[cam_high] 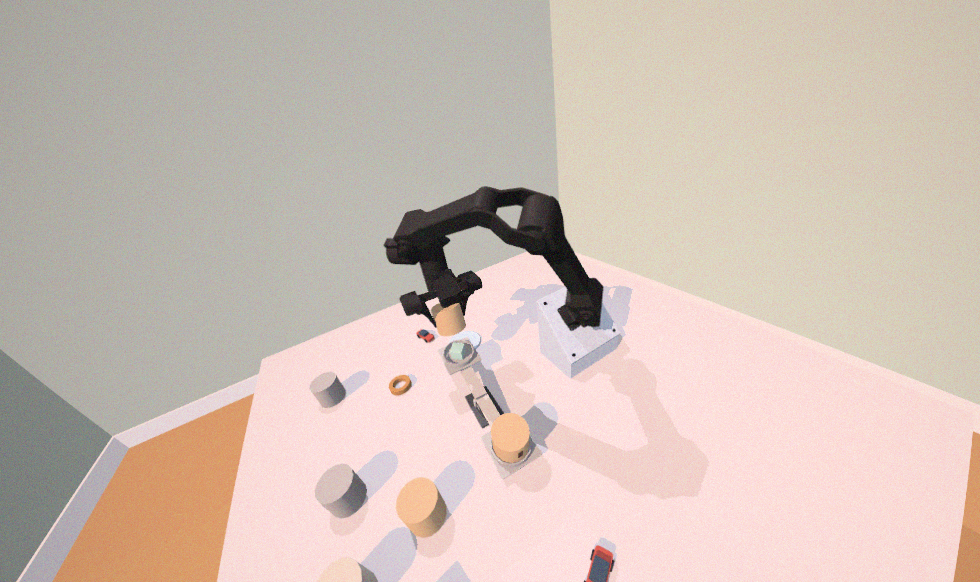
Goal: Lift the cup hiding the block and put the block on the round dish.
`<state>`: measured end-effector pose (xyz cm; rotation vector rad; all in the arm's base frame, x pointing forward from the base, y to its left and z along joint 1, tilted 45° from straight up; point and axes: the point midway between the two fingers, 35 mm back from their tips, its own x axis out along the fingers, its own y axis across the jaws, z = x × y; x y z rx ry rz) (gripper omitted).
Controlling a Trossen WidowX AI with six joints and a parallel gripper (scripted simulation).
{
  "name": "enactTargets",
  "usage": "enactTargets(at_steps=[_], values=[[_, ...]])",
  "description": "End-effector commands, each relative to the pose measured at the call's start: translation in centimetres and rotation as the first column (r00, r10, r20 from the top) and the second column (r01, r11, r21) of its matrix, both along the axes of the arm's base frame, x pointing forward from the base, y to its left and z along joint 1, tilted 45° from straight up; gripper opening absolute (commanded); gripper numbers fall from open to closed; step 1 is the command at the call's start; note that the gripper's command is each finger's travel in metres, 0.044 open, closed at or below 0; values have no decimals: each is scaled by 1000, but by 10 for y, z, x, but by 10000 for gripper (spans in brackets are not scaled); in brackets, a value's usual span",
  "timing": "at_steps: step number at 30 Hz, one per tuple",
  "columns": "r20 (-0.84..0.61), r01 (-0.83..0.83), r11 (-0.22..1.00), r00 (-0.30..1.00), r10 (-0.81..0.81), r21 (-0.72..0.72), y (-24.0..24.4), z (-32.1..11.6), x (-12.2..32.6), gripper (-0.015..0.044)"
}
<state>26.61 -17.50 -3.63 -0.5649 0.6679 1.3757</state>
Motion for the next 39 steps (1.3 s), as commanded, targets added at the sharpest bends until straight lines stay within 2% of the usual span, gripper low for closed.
enactTargets(at_steps=[1,8,15,27,39], values=[[-19,13,1000,1000,-13,-6,-16,-32,-26,0],[-23,15,1000,1000,-16,-24,-37,-105,-91,0],[-4,2,1000,1000,-2,-15,-31,-163,-151,0],[-3,2,1000,1000,-2,-14,-4,-192,-149,0],[-3,2,1000,1000,-2,-13,2,-199,-149,0]])
